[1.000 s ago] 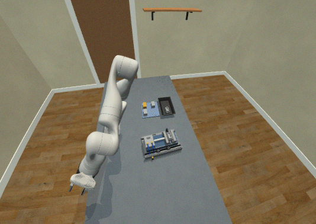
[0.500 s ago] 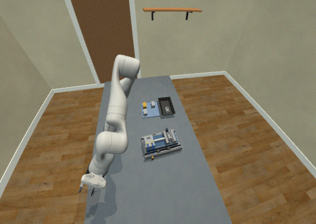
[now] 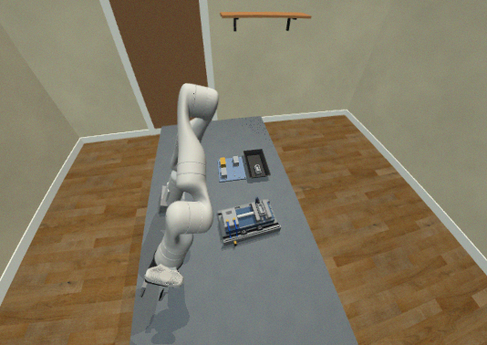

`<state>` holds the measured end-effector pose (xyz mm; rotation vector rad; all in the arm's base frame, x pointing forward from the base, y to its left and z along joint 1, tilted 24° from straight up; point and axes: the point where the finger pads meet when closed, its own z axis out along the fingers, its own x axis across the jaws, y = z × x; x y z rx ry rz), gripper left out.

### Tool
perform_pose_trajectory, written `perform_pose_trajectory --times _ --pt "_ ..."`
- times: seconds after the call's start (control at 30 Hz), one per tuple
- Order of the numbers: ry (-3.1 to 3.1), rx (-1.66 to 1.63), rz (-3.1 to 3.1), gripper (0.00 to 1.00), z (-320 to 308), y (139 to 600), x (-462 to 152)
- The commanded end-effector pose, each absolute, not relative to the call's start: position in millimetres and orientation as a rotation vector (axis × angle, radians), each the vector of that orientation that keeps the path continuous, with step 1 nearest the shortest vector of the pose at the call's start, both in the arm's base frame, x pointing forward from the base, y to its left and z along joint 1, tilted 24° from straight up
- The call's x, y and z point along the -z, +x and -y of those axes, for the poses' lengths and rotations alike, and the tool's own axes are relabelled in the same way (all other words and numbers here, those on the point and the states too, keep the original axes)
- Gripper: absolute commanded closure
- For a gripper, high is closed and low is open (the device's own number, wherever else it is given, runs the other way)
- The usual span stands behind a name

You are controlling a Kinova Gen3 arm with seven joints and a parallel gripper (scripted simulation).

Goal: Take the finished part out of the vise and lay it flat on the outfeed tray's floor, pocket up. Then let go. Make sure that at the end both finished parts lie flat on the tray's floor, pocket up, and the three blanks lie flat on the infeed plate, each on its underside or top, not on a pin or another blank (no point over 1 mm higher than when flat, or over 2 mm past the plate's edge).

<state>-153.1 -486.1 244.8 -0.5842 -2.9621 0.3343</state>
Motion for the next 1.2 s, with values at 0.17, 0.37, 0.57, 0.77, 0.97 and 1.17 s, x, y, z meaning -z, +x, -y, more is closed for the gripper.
perform_pose_trajectory --times 0.17,0.37,0.57,0.77,0.97,1.17 --pt "-0.572 -0.354 2.988 0.0 489.8 -126.9 -249.2" --pt "-0.559 -0.367 3.015 0.0 491.6 -100.8 -252.3" --pt "-0.559 -0.367 3.015 0.0 491.6 -100.8 -252.3" --pt "-0.546 -0.378 3.042 0.0 492.1 -75.3 -255.4" --pt "-0.533 -0.387 3.069 0.0 491.3 -50.3 -258.4" --pt "-0.519 -0.393 3.095 0.0 489.3 -25.9 -261.4"
